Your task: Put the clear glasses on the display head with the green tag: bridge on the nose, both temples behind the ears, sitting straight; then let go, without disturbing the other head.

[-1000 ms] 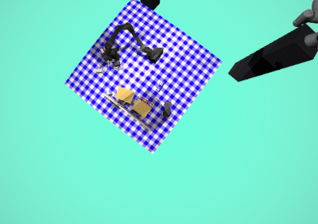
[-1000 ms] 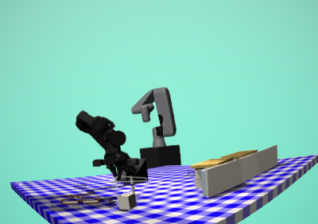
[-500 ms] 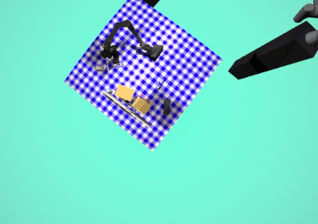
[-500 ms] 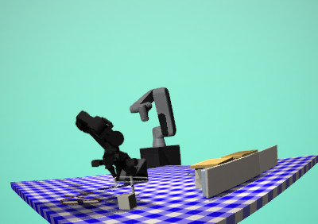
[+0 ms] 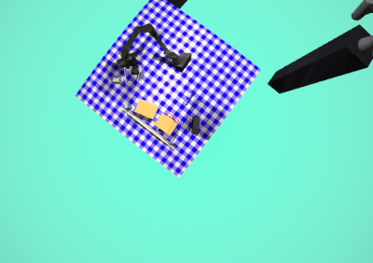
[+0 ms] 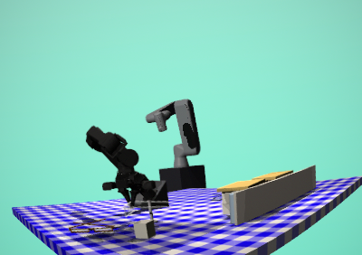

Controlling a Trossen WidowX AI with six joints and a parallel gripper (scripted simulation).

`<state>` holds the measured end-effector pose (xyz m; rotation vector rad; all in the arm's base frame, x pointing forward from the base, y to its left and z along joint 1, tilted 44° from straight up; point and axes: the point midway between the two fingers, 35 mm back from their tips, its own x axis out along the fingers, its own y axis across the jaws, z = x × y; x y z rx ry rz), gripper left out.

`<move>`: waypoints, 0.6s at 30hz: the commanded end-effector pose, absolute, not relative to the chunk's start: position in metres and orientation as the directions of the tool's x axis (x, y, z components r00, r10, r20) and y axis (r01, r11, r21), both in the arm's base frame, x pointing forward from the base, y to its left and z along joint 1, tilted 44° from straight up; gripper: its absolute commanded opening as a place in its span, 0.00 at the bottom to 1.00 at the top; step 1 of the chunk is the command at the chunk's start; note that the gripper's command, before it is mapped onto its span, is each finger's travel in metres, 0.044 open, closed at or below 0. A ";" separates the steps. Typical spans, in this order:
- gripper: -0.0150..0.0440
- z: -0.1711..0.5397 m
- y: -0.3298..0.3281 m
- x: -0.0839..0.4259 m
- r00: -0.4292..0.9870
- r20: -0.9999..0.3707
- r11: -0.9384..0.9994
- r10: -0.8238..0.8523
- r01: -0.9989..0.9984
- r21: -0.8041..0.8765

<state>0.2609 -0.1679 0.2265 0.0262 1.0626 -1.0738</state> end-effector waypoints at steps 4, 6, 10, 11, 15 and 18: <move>0.25 0.231 -0.171 0.263 0.063 -0.713 0.525 -0.699 0.722 -0.451; 0.25 0.232 -0.172 0.263 0.063 -0.713 0.525 -0.699 0.722 -0.451; 0.25 0.233 -0.173 0.264 0.064 -0.713 0.525 -0.699 0.722 -0.451; 0.25 0.234 -0.173 0.265 0.064 -0.713 0.525 -0.699 0.722 -0.451; 0.25 0.235 -0.175 0.266 0.064 -0.712 0.525 -0.699 0.722 -0.450; 0.25 0.236 -0.176 0.266 0.064 -0.712 0.525 -0.699 0.722 -0.450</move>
